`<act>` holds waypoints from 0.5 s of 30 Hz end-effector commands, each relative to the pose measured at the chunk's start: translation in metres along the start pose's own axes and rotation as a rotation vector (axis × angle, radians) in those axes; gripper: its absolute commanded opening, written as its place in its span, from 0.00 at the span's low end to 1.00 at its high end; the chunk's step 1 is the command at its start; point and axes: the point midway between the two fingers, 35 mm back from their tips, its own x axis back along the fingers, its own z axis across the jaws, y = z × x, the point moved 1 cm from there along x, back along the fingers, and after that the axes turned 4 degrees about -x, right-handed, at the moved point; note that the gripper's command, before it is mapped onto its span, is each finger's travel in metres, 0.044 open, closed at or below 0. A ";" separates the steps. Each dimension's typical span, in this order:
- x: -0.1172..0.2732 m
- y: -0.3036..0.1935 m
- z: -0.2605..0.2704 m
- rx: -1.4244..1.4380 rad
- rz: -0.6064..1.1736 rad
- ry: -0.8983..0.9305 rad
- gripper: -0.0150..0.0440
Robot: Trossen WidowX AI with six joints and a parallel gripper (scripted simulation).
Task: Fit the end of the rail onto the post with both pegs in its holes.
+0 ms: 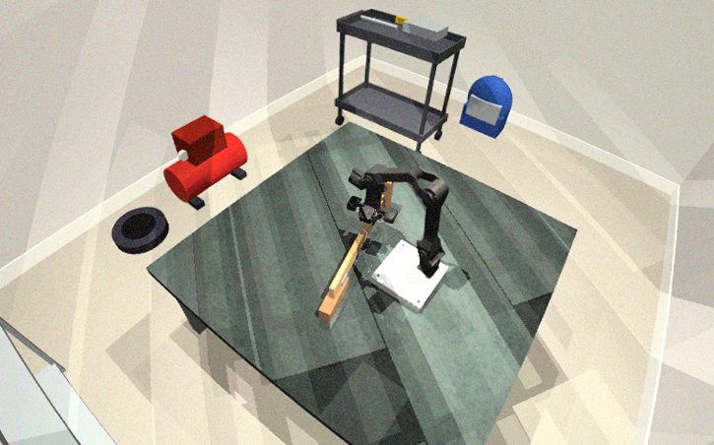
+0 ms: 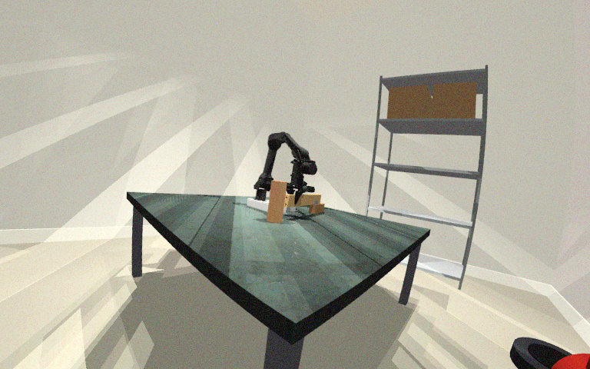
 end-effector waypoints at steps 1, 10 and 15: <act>0.001 0.000 -0.002 0.001 0.001 -0.005 0.25; 0.001 0.000 -0.002 0.001 0.001 -0.005 0.25; 0.002 0.000 -0.002 0.001 0.001 -0.005 0.25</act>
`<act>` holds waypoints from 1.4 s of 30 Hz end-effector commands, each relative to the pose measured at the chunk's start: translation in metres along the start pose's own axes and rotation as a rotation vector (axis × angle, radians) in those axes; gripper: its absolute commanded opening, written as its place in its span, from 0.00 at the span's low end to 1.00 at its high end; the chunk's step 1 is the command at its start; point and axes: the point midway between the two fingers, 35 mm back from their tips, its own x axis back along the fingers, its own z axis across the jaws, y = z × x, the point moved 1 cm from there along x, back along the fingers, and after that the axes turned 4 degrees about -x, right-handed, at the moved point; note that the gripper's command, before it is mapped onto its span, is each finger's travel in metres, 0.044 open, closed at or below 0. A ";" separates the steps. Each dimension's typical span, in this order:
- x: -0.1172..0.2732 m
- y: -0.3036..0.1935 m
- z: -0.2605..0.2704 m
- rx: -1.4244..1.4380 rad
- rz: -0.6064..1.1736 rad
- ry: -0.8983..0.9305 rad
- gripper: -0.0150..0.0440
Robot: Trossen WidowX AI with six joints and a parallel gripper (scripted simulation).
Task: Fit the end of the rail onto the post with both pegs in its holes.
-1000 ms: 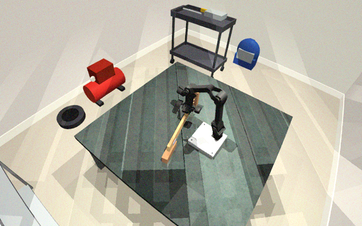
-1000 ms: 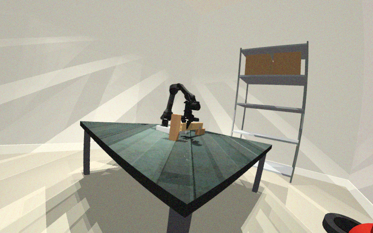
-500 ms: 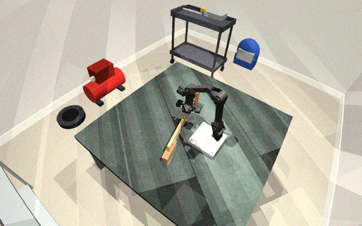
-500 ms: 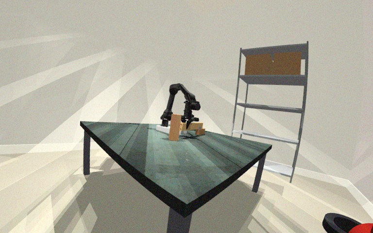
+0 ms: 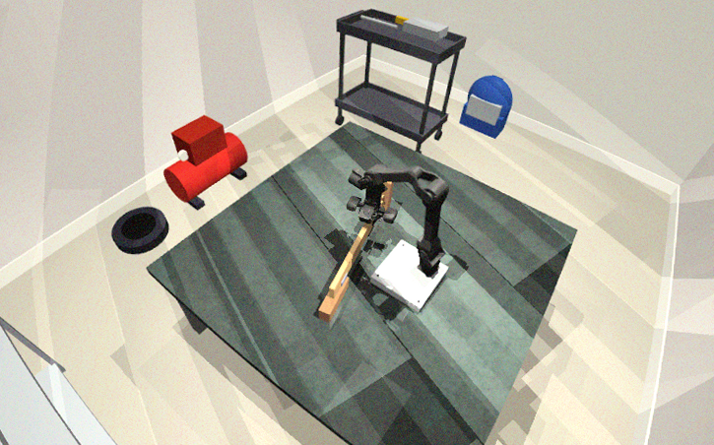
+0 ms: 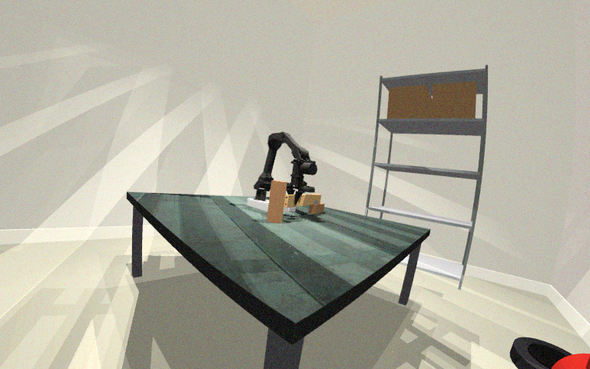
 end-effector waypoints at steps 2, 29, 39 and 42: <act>0.002 0.000 -0.002 0.001 0.001 -0.006 0.25; 0.001 -0.005 -0.001 0.001 0.002 -0.006 0.25; 0.001 -0.008 -0.001 0.001 0.002 -0.006 0.25; 0.002 -0.009 -0.002 0.001 0.002 -0.006 0.25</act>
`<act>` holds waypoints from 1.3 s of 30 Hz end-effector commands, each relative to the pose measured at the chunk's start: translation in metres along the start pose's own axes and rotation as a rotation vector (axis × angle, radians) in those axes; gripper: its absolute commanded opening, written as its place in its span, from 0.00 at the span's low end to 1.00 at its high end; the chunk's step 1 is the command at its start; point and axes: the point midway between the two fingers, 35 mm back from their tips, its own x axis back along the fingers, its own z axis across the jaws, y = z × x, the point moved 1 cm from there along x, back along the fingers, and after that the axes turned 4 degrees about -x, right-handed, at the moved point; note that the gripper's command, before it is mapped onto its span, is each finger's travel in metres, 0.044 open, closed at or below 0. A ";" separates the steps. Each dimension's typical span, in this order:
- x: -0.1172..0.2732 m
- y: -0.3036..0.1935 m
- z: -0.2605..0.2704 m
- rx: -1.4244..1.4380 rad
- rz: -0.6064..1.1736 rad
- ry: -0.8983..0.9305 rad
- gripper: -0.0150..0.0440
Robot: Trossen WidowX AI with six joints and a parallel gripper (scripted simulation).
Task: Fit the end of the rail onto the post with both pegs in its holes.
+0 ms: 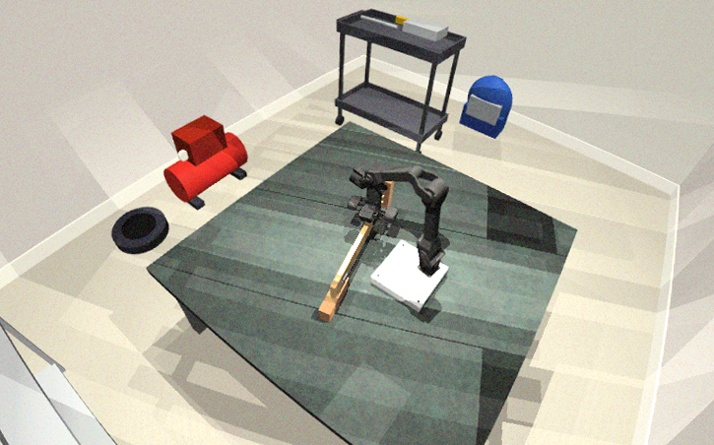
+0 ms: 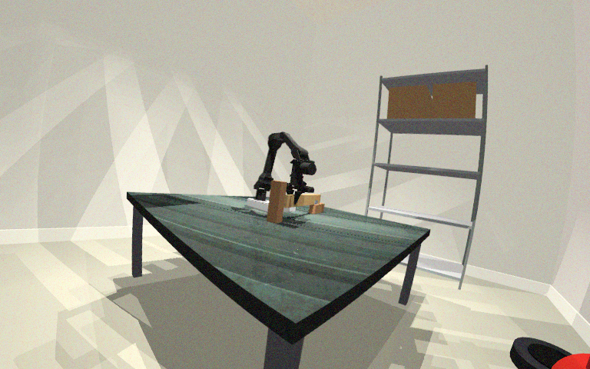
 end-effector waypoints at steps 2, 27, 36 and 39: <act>0.003 -0.003 -0.002 0.002 0.005 -0.007 0.25; 0.004 -0.010 -0.004 0.002 0.005 -0.007 0.25; 0.003 -0.013 -0.005 0.002 0.006 -0.007 0.25; 0.003 -0.014 -0.005 0.002 0.006 -0.007 0.25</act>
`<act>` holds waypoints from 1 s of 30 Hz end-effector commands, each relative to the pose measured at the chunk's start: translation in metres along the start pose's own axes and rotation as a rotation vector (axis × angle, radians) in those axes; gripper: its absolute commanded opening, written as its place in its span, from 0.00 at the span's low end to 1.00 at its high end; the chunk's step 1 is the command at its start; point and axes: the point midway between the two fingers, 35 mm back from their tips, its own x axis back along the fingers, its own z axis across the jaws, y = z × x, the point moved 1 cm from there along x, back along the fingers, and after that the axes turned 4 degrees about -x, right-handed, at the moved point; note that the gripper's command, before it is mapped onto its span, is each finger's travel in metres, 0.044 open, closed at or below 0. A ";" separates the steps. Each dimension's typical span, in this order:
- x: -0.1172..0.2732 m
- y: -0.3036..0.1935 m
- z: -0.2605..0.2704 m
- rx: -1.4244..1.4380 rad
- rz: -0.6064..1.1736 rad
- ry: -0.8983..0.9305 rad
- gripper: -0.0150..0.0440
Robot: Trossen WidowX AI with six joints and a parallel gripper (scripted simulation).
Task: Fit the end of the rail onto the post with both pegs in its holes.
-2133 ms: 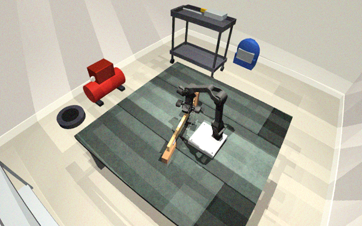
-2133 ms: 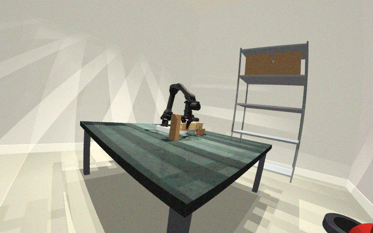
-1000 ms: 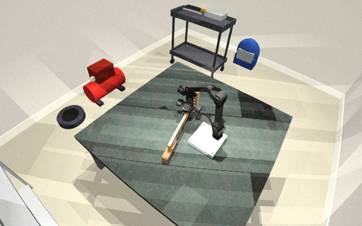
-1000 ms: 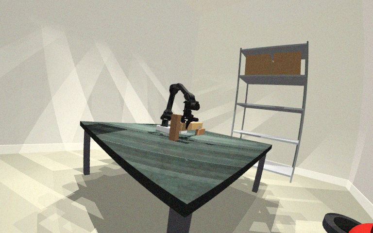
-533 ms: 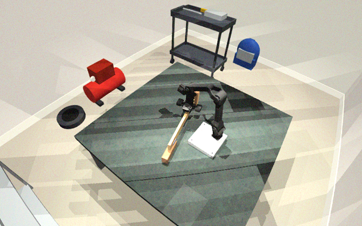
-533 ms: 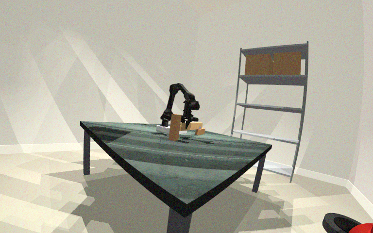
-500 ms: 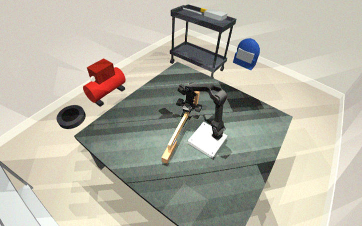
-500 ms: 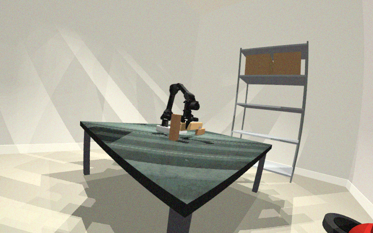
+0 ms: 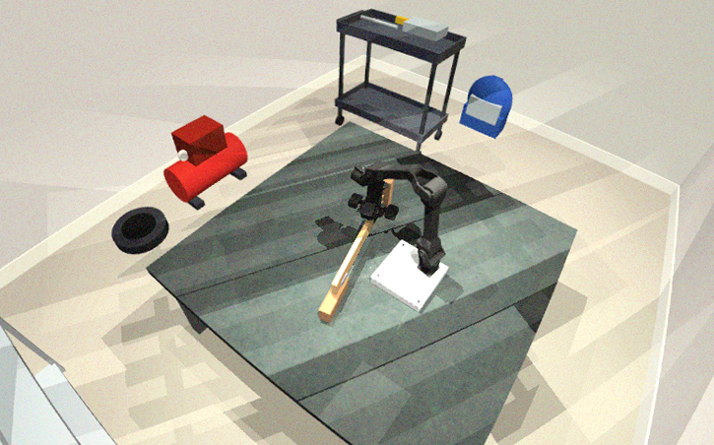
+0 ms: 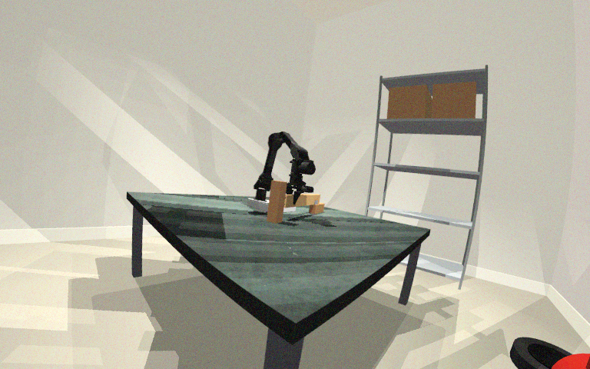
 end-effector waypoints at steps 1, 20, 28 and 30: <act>0.002 -0.003 -0.003 0.001 0.006 -0.010 0.25; 0.003 -0.009 -0.003 0.001 0.007 -0.010 0.25; 0.003 -0.011 -0.003 0.001 0.007 -0.010 0.25; 0.003 -0.012 -0.003 0.001 0.007 -0.010 0.25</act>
